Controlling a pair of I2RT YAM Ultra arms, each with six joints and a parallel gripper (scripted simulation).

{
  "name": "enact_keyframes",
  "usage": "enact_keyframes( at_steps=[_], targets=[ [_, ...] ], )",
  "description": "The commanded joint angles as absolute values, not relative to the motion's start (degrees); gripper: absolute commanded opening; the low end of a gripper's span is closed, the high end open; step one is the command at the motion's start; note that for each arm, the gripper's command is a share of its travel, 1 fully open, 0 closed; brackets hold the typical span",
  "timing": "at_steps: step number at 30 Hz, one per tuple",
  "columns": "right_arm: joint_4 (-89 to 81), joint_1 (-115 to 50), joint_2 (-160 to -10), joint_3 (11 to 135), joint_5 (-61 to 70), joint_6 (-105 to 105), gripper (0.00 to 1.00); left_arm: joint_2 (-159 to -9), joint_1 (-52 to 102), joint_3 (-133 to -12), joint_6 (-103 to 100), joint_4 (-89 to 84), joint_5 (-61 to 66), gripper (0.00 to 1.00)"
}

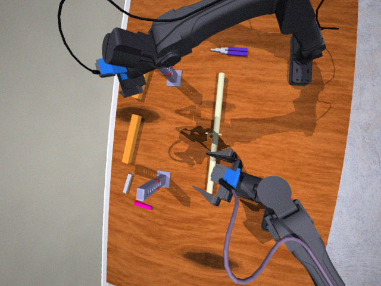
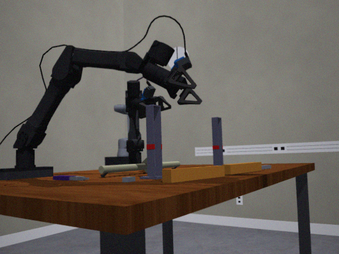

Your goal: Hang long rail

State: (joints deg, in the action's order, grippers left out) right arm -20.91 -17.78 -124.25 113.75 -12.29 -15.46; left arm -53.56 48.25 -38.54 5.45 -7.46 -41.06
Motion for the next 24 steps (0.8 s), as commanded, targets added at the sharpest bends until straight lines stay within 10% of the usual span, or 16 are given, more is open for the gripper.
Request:
enact_keyframes(
  at_steps=[1, 24],
  targets=[
    [-7.3, -18.4, -118.1, 106.0, -14.7, -13.4, 1.00, -50.5, 41.4, -33.8, 6.1, 3.2, -33.8, 1.00],
    [48.7, -20.4, -95.5, 48.5, -21.7, -7.8, 1.00, -61.1, 11.6, -19.1, 2.8, 29.5, -15.1, 1.00]
  ],
)
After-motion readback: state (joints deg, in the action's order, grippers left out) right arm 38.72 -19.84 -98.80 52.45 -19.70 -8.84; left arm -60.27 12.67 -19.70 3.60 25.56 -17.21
